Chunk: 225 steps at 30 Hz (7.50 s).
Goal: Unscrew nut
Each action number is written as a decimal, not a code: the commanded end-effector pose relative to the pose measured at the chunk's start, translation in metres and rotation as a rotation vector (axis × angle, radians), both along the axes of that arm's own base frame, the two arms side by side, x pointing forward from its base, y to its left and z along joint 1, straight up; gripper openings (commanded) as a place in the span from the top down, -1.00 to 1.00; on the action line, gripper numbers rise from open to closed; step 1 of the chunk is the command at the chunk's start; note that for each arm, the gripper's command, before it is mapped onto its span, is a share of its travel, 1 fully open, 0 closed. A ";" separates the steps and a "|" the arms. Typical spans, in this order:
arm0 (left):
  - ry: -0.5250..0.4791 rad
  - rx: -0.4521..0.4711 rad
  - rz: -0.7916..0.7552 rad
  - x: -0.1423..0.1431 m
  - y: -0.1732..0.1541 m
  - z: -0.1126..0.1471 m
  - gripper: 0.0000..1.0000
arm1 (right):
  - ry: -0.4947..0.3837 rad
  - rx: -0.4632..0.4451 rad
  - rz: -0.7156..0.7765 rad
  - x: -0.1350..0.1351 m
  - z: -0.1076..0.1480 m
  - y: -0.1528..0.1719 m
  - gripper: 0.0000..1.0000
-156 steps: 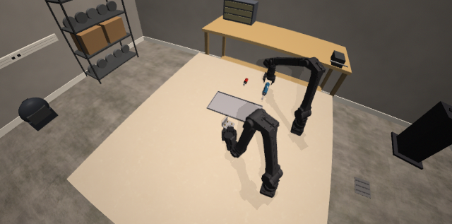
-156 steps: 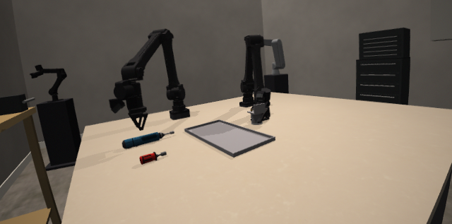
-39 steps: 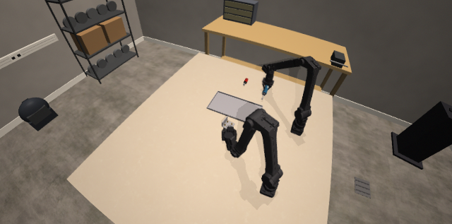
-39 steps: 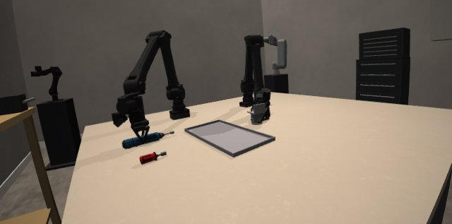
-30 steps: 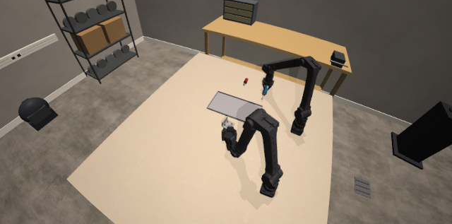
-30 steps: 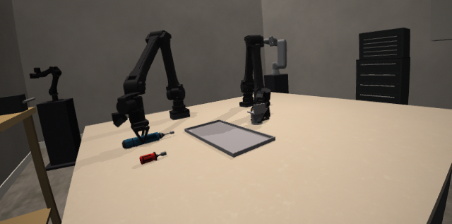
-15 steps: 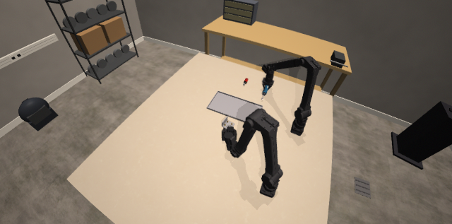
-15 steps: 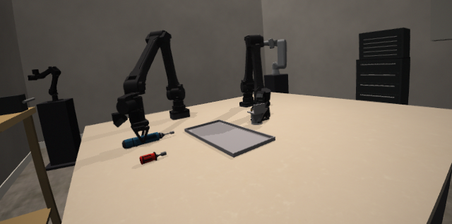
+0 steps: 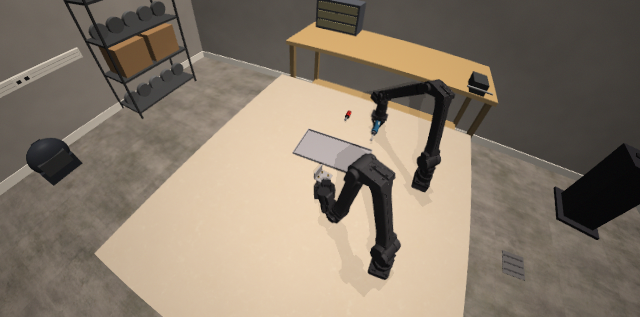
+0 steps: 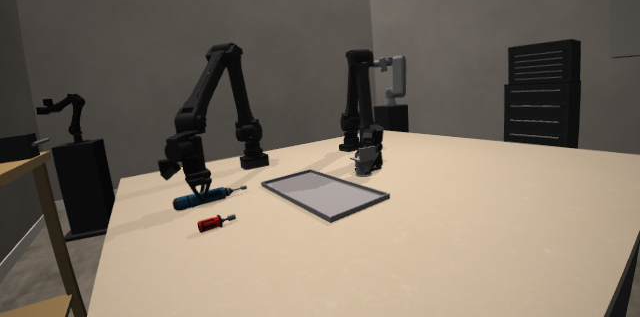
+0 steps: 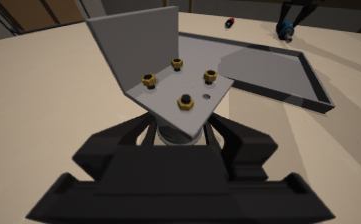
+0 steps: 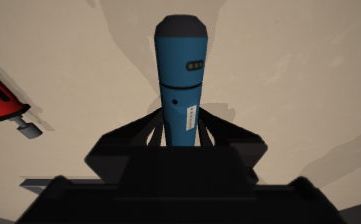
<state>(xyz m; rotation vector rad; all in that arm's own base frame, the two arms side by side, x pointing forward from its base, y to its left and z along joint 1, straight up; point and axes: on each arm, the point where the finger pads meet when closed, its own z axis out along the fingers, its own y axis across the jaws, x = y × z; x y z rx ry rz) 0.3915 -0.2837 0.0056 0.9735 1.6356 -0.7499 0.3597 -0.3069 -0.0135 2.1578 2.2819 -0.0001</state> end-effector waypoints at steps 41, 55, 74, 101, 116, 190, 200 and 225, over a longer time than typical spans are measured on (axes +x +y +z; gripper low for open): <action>-0.038 -0.021 -0.012 0.000 -0.007 0.014 -0.17 | -0.025 -0.019 0.000 0.011 0.009 -0.007 0.17; -0.038 -0.021 -0.012 0.000 -0.007 0.014 -0.17 | -0.052 -0.039 0.002 0.022 0.040 -0.010 0.17; -0.038 -0.021 -0.012 0.000 -0.007 0.014 -0.17 | -0.053 -0.040 0.002 0.022 0.065 -0.010 0.17; -0.038 -0.021 -0.012 0.000 -0.007 0.014 -0.17 | -0.055 -0.042 0.002 0.021 0.095 -0.009 0.17; -0.038 -0.021 -0.012 0.000 -0.007 0.014 -0.17 | -0.056 -0.042 0.002 0.020 0.112 -0.008 0.17; -0.038 -0.021 -0.012 0.000 -0.007 0.014 -0.17 | -0.066 -0.051 0.002 0.020 0.187 -0.007 0.17; -0.038 -0.021 -0.012 0.000 -0.007 0.014 -0.17 | -0.072 -0.056 0.002 0.021 0.190 -0.008 0.17; -0.038 -0.021 -0.012 0.000 -0.007 0.014 -0.17 | -0.086 -0.068 0.002 0.025 0.195 -0.011 0.17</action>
